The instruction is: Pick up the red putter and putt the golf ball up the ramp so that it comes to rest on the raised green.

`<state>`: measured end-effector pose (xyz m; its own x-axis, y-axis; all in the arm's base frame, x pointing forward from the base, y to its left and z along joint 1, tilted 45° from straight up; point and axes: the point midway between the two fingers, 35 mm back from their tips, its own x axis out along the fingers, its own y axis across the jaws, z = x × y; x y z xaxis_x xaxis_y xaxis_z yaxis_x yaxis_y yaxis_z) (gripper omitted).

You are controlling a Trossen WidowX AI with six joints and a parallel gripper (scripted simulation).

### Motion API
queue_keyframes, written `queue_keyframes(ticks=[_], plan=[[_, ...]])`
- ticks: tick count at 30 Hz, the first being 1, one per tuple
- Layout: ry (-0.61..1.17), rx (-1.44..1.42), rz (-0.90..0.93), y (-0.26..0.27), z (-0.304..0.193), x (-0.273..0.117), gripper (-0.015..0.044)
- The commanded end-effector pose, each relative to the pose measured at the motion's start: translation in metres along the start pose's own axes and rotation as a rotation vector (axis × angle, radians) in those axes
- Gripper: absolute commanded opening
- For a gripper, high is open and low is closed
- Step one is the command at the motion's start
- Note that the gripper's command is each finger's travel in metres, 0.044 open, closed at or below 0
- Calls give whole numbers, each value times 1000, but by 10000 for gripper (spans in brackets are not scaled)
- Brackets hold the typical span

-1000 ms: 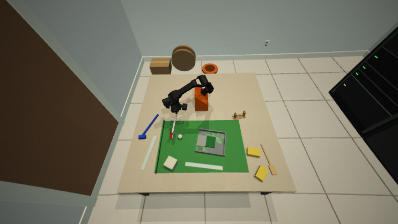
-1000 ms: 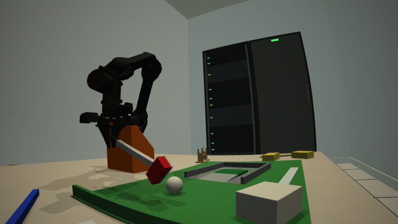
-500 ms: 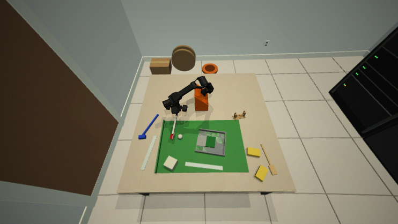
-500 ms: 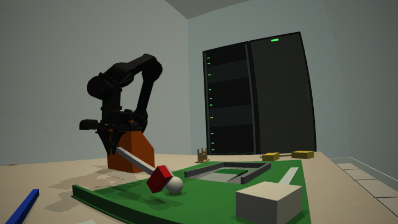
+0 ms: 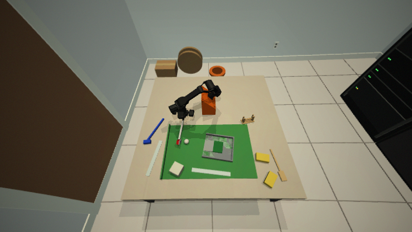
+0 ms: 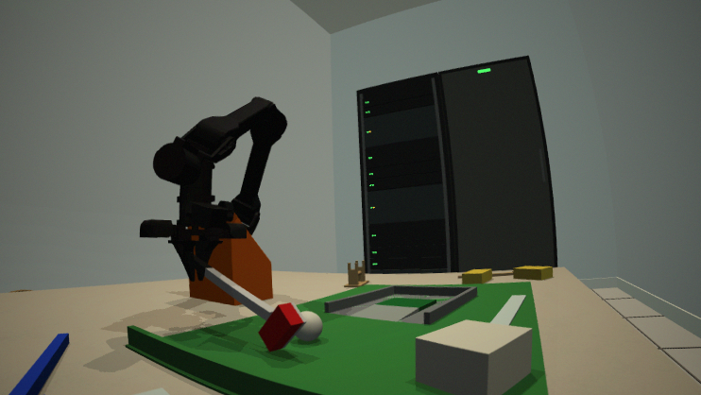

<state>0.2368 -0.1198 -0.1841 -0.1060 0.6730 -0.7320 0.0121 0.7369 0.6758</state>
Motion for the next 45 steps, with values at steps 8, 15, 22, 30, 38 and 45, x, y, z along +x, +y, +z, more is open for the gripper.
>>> queue_keyframes(ticks=[8, 15, 22, 30, 38, 45], plan=[[-4, 2, 0, -10, 1, 0, 0], [-9, 7, 2, -30, 0, 2, 0], [-6, 12, 4, -27, 0, 3, 0], [-8, 11, 3, 48, 10, -1, 0], [-7, 8, 13, 109, 2, 4, 0], [-7, 8, 12, 108, 4, -13, 0]])
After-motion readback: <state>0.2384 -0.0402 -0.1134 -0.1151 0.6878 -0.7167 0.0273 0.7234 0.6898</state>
